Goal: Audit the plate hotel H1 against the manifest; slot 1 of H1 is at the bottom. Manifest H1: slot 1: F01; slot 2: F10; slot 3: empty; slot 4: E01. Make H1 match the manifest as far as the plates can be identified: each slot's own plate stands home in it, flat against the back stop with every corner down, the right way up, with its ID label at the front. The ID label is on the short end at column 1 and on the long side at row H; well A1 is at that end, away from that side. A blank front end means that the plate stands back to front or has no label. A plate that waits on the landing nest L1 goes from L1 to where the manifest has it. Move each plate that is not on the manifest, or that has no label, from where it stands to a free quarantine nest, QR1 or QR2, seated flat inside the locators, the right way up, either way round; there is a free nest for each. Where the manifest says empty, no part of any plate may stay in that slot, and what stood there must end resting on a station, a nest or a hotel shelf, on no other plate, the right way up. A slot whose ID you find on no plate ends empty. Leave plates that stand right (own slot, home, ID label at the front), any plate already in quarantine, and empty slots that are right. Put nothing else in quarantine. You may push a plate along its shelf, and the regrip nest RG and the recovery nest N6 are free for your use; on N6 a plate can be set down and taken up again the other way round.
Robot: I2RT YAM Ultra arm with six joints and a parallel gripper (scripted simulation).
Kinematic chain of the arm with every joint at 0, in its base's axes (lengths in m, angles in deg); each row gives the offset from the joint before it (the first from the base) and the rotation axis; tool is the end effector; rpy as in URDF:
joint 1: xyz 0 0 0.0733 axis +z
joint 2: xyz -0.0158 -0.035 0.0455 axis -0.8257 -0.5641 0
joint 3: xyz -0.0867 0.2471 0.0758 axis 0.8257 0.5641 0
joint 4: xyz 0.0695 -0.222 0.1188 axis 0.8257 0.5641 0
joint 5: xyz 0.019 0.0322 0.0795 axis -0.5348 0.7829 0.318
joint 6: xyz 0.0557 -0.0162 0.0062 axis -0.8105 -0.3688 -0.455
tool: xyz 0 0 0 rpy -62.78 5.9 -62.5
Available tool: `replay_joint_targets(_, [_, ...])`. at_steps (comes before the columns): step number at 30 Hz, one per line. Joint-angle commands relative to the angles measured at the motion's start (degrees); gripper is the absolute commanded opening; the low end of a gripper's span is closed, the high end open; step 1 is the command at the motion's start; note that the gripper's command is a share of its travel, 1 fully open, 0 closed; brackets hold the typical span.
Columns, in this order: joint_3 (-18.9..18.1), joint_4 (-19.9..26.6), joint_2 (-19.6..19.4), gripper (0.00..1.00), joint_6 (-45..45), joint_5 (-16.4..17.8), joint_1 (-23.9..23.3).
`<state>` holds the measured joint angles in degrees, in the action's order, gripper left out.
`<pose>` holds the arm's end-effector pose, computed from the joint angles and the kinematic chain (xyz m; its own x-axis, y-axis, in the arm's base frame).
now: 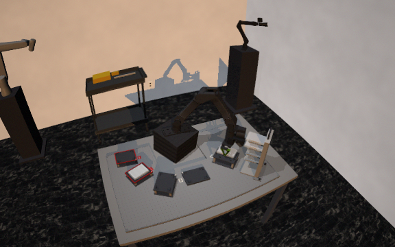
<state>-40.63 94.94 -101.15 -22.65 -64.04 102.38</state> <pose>0.2528 0.2671 0.1054 -0.7797 -0.6163 -0.1103 -0.6170 0.7863 -0.0315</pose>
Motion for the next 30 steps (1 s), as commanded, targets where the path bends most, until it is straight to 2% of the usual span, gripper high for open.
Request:
replay_joint_targets(1, [-0.10, -1.28, 0.35, 0.86, 0.08, 0.01, -0.02])
replay_joint_targets(30, [0.63, -4.38, -2.01, 0.86, 0.20, 0.03, -0.14])
